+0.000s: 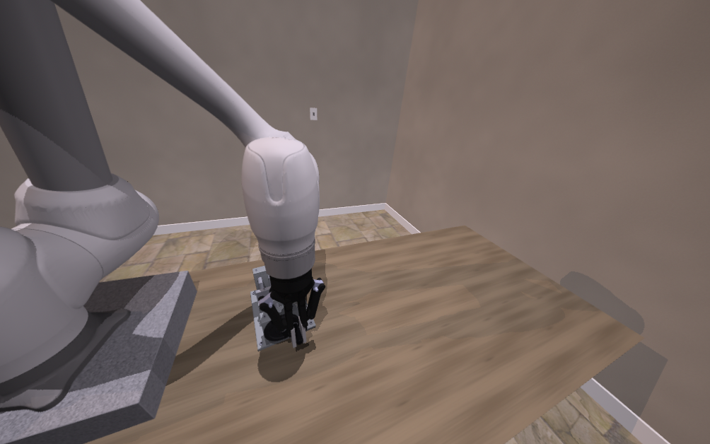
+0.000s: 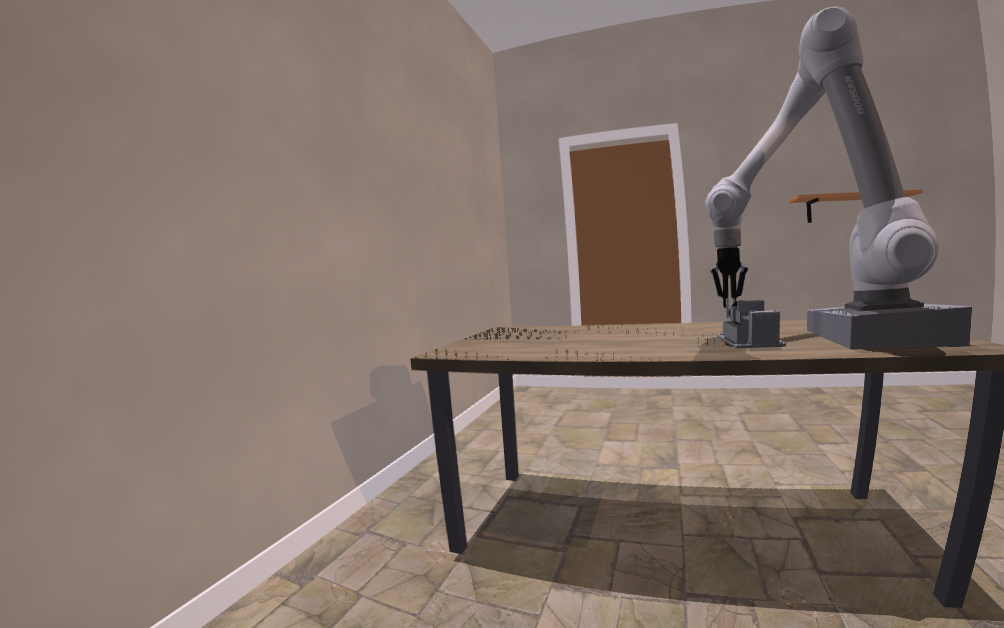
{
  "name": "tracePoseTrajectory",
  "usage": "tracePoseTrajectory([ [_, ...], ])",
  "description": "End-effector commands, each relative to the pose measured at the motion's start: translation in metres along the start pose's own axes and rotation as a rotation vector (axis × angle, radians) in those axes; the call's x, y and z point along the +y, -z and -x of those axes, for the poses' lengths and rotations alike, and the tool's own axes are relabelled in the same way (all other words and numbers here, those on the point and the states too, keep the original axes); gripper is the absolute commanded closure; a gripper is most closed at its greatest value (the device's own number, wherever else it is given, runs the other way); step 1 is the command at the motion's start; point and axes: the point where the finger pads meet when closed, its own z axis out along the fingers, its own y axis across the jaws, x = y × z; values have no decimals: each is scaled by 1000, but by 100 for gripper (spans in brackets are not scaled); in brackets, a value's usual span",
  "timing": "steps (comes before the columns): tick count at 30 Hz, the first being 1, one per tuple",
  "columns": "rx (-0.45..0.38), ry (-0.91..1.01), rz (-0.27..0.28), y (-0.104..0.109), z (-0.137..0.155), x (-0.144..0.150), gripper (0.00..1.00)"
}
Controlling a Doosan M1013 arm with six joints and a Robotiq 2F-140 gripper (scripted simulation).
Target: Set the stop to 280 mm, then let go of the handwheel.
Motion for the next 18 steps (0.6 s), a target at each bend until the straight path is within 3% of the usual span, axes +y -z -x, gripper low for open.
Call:
tracePoseTrajectory([
  [1,0,0,0,3,0,0,96],
  [18,0,0,0,10,0,1,96],
])
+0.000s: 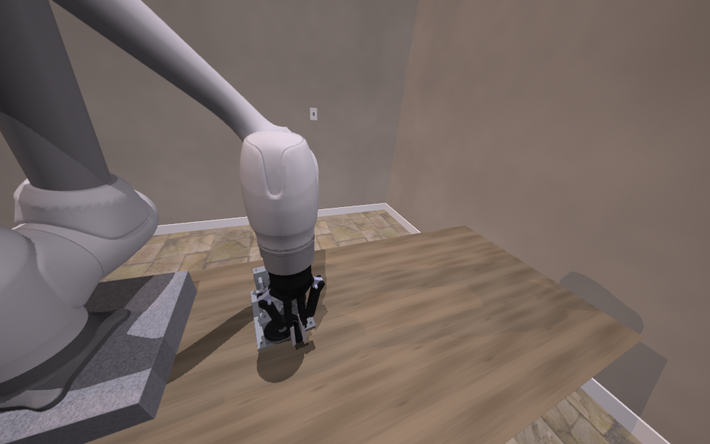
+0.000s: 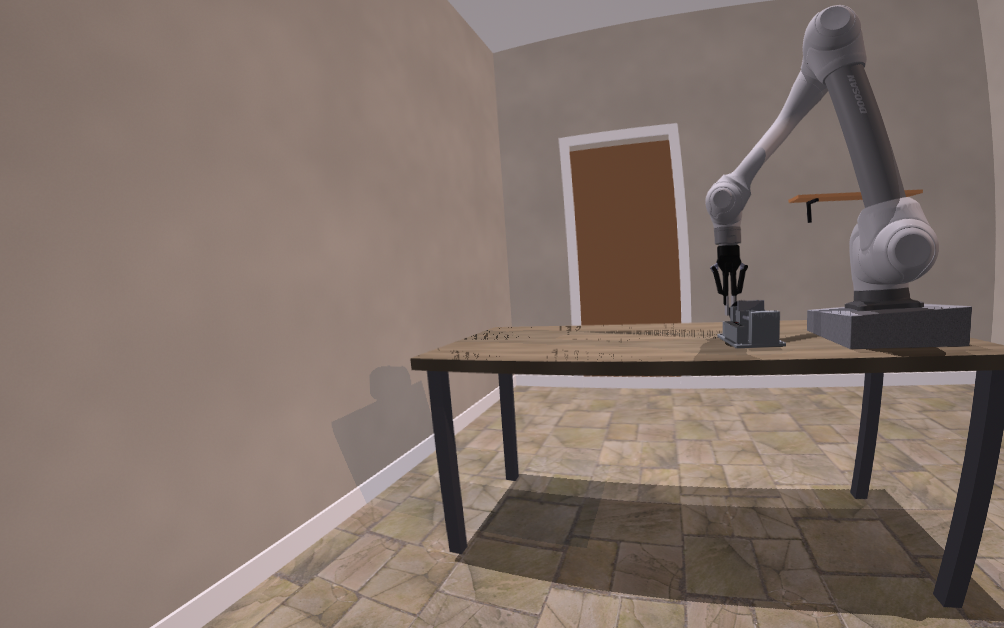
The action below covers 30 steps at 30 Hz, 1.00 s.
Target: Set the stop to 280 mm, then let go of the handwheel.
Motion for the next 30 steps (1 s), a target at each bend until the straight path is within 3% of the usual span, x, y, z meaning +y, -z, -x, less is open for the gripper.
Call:
tracePoseTrajectory([
  [1,0,0,0,1,0,0,96],
  [30,0,0,0,5,0,2,96],
])
